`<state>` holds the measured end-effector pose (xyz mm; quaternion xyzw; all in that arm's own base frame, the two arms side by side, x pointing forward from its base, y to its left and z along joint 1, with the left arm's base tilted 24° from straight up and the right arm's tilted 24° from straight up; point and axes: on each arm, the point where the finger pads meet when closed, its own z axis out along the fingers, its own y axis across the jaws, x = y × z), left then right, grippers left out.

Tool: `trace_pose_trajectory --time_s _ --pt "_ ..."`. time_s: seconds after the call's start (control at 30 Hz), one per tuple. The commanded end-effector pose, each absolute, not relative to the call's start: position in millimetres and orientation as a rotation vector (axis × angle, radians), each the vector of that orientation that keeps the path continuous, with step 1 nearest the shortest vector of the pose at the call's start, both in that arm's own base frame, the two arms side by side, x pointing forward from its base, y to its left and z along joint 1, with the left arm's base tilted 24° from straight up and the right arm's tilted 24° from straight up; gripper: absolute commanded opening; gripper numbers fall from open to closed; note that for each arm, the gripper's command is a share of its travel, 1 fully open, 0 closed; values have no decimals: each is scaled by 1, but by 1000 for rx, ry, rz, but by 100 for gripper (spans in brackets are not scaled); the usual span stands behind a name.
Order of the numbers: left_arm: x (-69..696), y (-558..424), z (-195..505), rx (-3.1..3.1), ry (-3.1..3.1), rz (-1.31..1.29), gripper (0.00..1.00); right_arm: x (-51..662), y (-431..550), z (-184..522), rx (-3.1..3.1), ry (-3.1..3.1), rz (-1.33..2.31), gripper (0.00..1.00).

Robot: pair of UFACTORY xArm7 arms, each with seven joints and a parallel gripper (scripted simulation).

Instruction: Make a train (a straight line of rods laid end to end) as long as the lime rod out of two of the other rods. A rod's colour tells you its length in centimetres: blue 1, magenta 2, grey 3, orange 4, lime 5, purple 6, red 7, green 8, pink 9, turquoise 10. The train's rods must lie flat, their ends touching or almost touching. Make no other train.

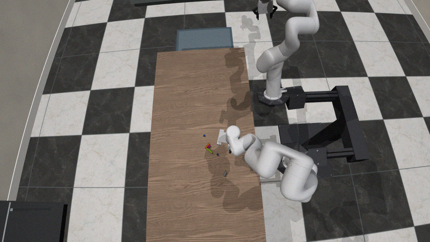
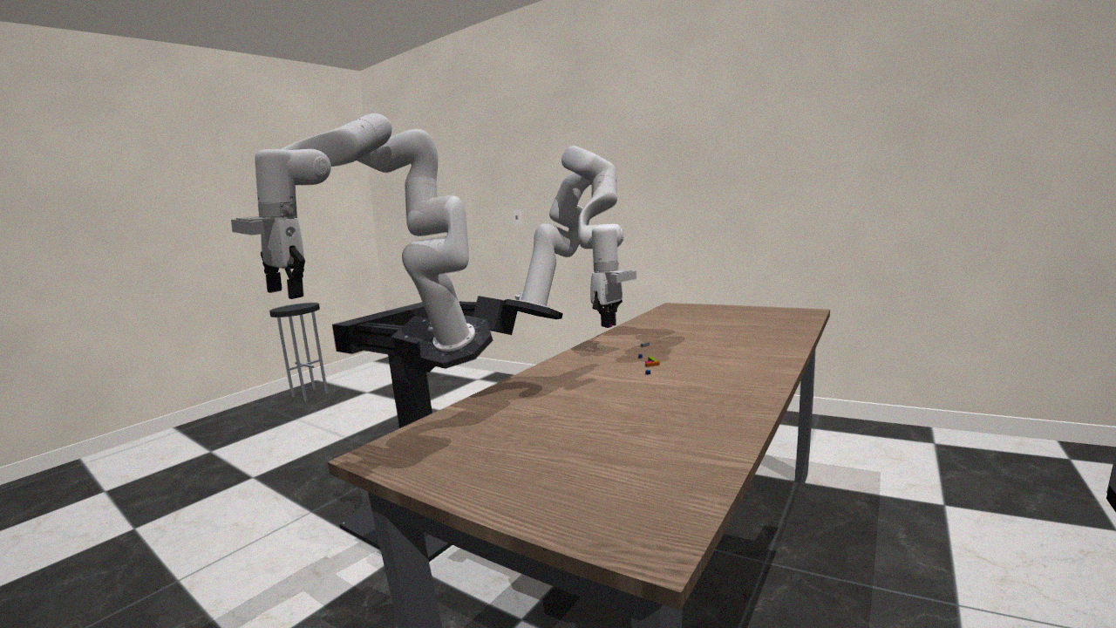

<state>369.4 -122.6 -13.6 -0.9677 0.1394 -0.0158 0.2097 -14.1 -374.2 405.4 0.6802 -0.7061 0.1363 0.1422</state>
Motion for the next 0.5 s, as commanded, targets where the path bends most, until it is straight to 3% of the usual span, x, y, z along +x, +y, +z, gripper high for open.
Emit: trace_pose_trajectory --time_s 0.0,0.47 --pt "338 -113 -9 -2705 360 -77 17 -14 -375 408 1960 -2035 399 100" --pt "330 -110 -9 -2708 352 -76 17 -14 -375 408 1960 -2035 399 100"
